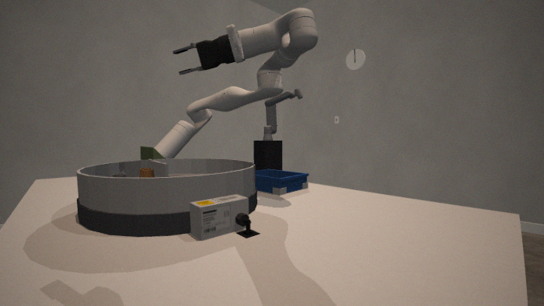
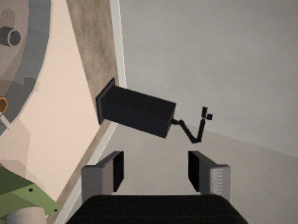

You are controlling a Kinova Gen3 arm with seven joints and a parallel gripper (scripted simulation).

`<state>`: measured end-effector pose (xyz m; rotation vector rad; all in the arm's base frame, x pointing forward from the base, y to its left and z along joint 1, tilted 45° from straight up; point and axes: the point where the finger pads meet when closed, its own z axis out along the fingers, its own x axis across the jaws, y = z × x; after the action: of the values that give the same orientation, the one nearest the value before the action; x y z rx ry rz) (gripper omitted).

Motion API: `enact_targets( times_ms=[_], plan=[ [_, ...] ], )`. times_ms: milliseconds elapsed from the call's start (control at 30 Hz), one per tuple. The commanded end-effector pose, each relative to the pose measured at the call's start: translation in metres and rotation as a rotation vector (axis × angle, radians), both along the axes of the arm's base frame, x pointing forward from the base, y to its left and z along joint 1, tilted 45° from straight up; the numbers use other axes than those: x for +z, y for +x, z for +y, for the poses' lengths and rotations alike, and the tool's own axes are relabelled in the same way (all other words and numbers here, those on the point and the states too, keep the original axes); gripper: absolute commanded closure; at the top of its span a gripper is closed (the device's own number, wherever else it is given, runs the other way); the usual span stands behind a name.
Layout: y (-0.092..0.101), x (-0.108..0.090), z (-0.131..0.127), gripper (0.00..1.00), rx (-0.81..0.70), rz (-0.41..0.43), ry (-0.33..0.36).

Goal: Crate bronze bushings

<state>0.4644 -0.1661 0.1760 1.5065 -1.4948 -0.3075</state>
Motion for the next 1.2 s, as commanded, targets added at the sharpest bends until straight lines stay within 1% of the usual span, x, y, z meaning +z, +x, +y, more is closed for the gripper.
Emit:
enact_targets(
  times_ms=[0,100,500,533,667,1067,1100,1167],
  plan=[
    [0.000,0.009,0.004,0.00,-0.060,-0.038,0.049],
    [0.003,0.017,0.014,0.00,-0.153,-0.105,0.141],
    [0.003,0.017,0.014,0.00,-0.153,-0.105,0.141],
    [0.006,0.004,0.000,0.00,-0.043,-0.055,0.047],
    [0.008,0.014,0.015,0.00,-0.165,-0.143,0.172],
    [0.008,0.014,0.015,0.00,-0.165,-0.143,0.172],
    [0.016,0.002,0.001,0.00,-0.076,-0.130,0.106],
    [0.016,0.006,0.009,0.00,-0.136,-0.173,0.170]
  ],
)
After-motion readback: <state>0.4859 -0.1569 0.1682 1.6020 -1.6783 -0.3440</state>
